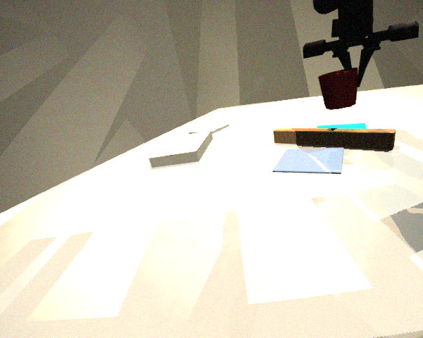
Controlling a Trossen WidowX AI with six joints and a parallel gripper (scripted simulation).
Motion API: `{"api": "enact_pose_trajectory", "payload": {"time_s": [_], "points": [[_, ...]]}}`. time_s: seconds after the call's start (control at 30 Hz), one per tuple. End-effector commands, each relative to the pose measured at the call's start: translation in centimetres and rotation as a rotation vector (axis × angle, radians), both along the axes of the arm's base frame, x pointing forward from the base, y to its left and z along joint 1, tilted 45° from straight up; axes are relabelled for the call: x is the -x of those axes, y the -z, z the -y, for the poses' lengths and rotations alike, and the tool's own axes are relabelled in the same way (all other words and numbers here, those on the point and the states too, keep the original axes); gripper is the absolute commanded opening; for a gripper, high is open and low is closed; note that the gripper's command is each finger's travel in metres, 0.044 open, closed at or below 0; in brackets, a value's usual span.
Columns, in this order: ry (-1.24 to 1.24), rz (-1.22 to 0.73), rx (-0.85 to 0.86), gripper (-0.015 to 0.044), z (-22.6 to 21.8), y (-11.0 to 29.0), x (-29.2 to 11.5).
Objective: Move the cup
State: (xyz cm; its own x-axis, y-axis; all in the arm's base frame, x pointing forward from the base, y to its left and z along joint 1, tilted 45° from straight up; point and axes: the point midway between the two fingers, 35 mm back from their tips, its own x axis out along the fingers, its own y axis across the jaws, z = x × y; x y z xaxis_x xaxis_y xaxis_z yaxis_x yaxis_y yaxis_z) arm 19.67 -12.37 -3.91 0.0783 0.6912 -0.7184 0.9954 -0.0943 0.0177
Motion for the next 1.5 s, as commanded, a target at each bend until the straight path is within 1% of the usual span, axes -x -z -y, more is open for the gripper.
{"api": "enact_pose_trajectory", "payload": {"time_s": [0.0, 0.93, 1.47], "points": [[-0.001, -0.002, -0.002, 0.0, -0.3, 0.5, 0.0], [-0.001, -0.001, -0.004, 0.0, -3.4, 3.8, -0.3], [-0.008, 0.004, 0.005, 0.0, -3.2, 3.7, -0.4]]}}
